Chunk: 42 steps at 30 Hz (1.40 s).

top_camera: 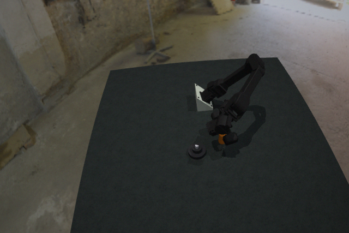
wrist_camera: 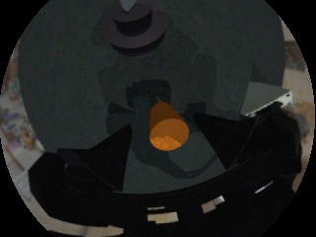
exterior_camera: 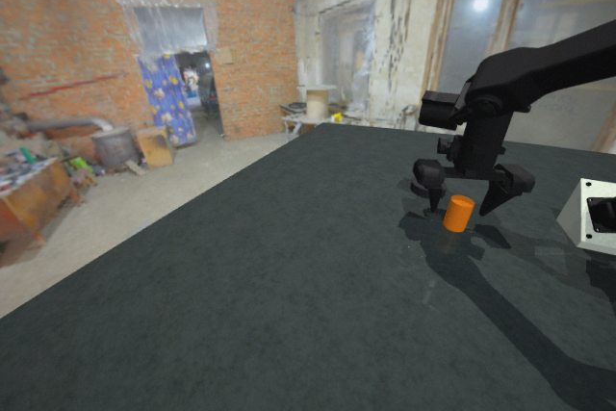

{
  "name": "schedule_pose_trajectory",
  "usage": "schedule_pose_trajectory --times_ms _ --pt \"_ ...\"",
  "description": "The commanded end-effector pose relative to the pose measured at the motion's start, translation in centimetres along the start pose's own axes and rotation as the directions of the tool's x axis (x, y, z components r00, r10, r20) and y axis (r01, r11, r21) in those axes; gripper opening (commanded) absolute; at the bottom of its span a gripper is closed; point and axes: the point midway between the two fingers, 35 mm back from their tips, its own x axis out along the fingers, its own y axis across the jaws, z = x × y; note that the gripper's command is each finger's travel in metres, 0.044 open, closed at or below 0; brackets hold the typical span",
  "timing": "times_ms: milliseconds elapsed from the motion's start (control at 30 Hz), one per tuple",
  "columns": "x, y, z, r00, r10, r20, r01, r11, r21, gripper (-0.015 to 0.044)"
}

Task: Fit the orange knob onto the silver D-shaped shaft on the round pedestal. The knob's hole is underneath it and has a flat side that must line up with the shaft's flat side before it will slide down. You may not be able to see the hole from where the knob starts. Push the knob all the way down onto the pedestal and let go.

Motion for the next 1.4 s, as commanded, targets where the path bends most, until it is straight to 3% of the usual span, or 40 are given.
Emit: schedule_pose_trajectory --times_ms 0,367,700,867,1033,1367 --pt "0.6 0.0 -0.1 1.000 0.001 -0.005 -0.001 1.000 0.007 0.0440" --pt "2.1 -0.2 -0.2 1.000 0.002 -0.008 -0.002 1.000 0.007 0.0440" --pt "2.1 -0.2 -0.2 1.000 0.002 -0.008 -0.002 1.000 0.007 0.0178" --pt "2.1 -0.2 -0.2 1.000 0.002 -0.008 -0.002 1.000 0.007 0.0144" --pt "1.0 0.2 -0.2 1.000 0.003 -0.005 -0.003 1.000 0.013 0.0013" --pt "-3.9 1.2 -0.4 1.000 0.007 0.001 -0.007 0.999 0.037 0.0000"
